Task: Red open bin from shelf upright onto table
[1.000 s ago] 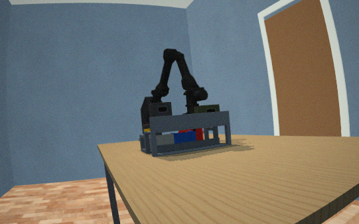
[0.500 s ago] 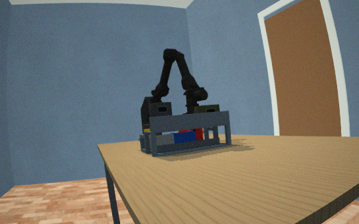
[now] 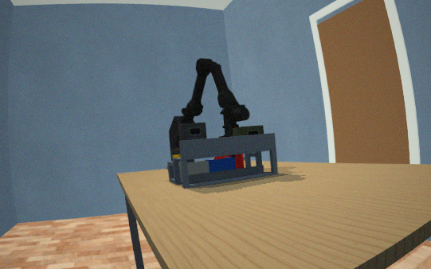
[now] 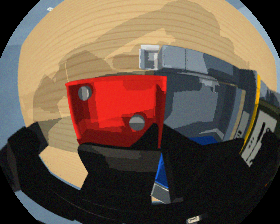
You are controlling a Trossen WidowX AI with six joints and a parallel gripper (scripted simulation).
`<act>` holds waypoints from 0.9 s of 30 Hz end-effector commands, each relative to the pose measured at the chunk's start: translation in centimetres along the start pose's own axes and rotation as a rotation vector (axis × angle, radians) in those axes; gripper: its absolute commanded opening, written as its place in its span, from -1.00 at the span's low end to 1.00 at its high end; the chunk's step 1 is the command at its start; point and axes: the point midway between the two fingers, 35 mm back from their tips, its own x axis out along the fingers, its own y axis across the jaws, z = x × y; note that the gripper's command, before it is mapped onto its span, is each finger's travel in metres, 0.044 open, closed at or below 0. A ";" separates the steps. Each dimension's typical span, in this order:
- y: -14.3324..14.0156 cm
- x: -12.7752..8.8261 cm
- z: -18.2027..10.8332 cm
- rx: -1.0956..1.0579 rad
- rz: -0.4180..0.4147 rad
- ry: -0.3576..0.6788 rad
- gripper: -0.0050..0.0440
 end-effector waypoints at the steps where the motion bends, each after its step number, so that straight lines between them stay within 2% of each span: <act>1: -0.7 -0.7 0.2 0.002 -0.026 -0.008 -0.80; 27: -0.7 -1.4 0.2 -0.003 -0.025 -0.011 -0.80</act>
